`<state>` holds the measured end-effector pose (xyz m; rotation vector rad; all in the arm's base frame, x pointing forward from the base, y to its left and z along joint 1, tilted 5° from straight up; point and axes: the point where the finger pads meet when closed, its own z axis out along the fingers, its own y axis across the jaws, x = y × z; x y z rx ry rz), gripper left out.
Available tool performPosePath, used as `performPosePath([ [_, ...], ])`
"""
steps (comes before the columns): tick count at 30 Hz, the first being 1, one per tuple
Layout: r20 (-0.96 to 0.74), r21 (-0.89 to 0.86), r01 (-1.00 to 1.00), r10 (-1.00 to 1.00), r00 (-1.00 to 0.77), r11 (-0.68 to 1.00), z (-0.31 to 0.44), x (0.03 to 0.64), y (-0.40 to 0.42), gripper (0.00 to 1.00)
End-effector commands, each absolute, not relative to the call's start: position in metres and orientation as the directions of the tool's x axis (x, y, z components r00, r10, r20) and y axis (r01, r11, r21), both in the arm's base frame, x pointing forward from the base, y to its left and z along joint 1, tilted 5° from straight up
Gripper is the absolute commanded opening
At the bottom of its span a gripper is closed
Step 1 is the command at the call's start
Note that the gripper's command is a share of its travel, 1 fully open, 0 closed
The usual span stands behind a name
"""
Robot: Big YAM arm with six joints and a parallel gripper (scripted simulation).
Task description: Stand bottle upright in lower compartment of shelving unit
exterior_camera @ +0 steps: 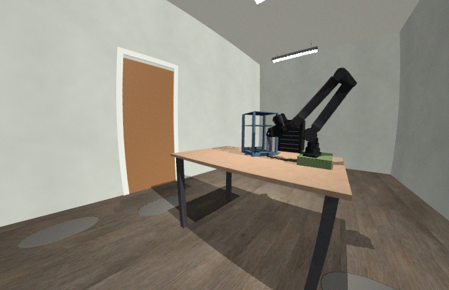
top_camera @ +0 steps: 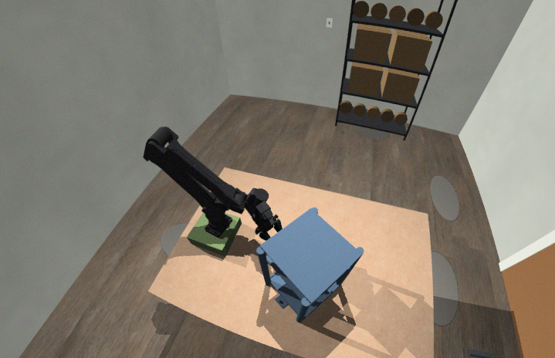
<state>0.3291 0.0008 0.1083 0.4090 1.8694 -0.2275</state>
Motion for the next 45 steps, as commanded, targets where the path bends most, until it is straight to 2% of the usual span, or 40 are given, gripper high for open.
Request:
performPosePath([
  [1,-0.957,0.087,0.395,0.187,-0.222,0.915,0.1364,0.3526,0.0029,0.31],
  [45,-0.956,0.084,0.396,0.186,-0.226,0.914,0.1303,0.3454,0.0006,0.31],
])
